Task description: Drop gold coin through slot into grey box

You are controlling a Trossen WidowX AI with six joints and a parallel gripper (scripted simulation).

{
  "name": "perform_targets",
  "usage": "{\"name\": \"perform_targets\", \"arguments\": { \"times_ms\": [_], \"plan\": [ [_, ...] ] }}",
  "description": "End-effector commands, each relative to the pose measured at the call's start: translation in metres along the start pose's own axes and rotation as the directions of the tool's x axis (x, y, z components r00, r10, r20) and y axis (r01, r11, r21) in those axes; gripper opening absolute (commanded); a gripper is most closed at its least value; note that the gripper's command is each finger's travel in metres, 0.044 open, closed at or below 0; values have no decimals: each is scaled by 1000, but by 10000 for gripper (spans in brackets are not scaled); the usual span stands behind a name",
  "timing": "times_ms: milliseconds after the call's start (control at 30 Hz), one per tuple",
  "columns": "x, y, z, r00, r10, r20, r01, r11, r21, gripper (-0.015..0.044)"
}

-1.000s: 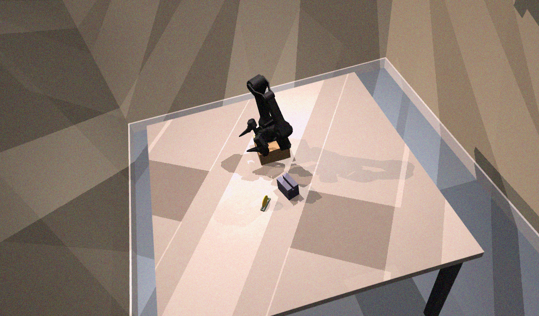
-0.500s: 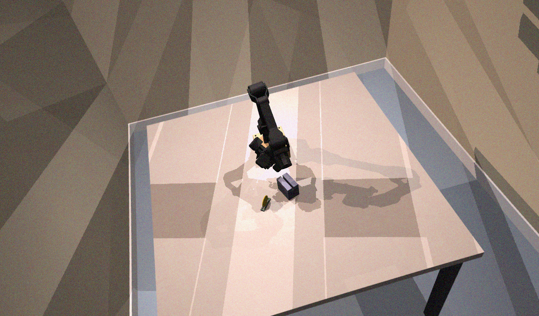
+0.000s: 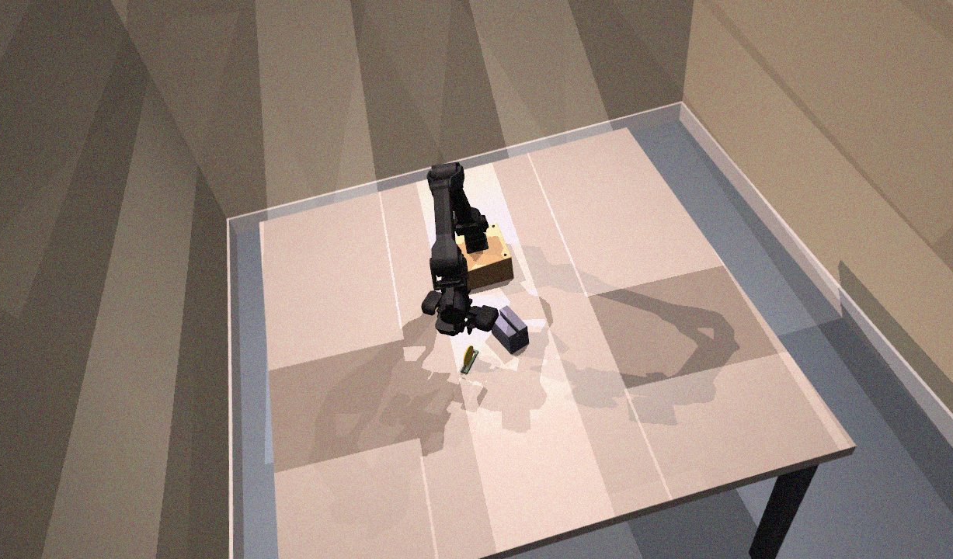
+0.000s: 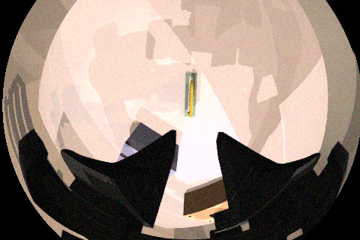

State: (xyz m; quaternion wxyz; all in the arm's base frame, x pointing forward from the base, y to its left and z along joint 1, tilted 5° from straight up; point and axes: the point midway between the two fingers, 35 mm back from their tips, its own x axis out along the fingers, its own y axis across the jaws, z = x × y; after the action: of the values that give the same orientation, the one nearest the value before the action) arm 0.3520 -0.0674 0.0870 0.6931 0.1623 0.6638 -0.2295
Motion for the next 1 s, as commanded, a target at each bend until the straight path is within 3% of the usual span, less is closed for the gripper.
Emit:
{"name": "perform_targets", "arguments": {
  "times_ms": [0, 133, 967],
  "plan": [
    [4, 4, 2, 1000, 17, -3, -17, 1000, -17, 161],
    [36, 4, 3, 1000, 16, -2, -16, 1000, -17, 161],
    [77, 4, 6, 1000, 16, -2, -16, 1000, -17, 161]
  ]
}}
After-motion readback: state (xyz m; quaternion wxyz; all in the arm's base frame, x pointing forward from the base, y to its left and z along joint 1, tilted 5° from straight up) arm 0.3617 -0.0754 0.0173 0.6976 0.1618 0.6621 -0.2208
